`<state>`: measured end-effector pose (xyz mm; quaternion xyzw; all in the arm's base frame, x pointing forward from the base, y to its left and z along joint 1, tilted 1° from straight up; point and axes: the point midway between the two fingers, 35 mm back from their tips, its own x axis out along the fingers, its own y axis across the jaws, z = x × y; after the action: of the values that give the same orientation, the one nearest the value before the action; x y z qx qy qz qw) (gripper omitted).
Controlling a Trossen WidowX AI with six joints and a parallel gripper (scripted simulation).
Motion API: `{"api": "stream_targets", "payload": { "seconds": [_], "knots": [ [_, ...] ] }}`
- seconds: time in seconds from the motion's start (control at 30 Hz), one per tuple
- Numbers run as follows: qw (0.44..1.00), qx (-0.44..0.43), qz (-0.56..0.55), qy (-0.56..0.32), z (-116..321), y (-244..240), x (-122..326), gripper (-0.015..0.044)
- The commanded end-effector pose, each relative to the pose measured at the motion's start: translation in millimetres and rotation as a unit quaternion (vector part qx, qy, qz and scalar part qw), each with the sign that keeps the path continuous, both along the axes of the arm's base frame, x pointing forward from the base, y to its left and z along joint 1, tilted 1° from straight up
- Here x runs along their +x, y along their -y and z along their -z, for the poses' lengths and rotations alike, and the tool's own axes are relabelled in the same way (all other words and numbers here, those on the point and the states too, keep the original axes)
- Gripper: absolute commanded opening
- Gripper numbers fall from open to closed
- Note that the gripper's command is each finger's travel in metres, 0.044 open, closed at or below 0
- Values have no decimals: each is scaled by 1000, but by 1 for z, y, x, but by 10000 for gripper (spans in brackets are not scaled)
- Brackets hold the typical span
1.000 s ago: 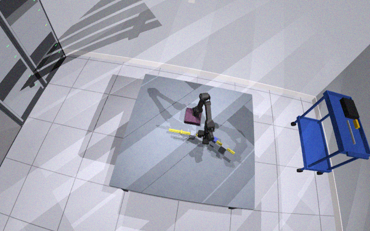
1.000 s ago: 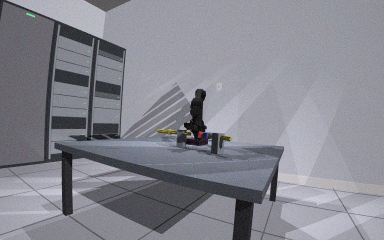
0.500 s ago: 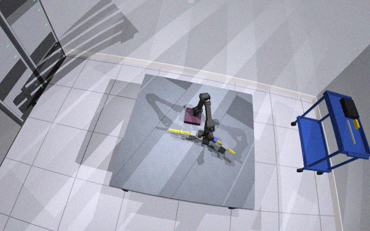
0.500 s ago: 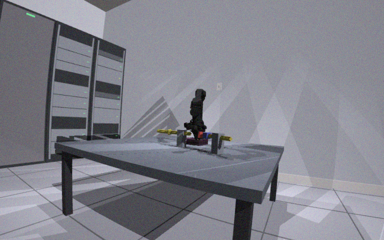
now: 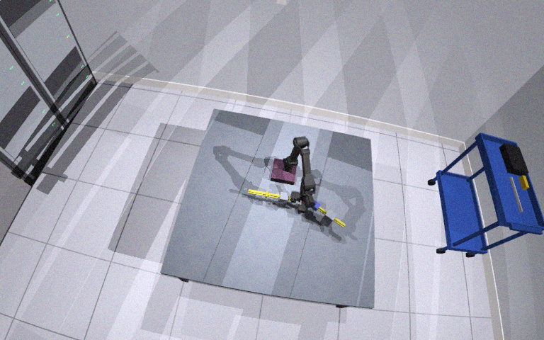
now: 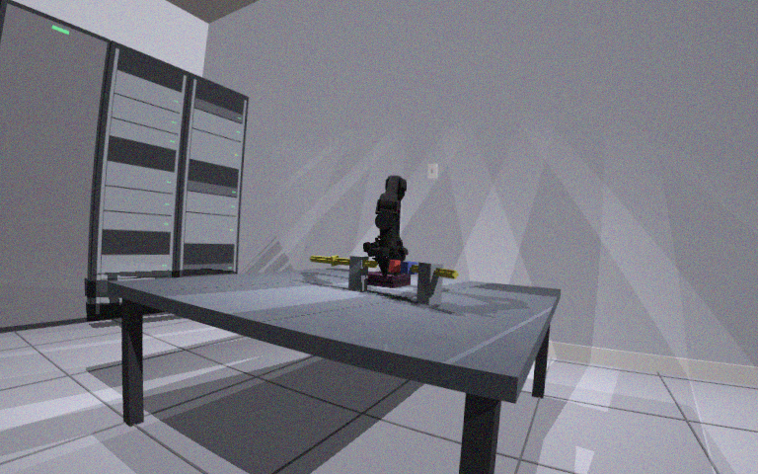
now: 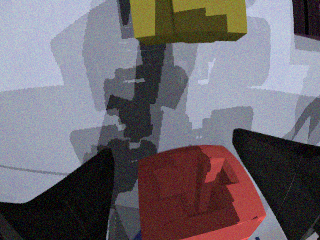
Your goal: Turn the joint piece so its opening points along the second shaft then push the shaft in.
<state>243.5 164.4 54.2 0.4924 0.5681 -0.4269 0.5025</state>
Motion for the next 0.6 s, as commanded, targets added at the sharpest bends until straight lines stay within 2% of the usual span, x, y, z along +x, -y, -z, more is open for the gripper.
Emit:
{"api": "stream_targets", "payload": {
  "seconds": [0.0, 0.33, 0.57],
  "knots": [
    [1000, -1, 1, 0, 0, 0, 0, 440],
    [1000, -3, 1, 0, 0, 0, 0, 440],
    [994, -106, 1, 14, -16, -2, -1, 440]
  ]
}}
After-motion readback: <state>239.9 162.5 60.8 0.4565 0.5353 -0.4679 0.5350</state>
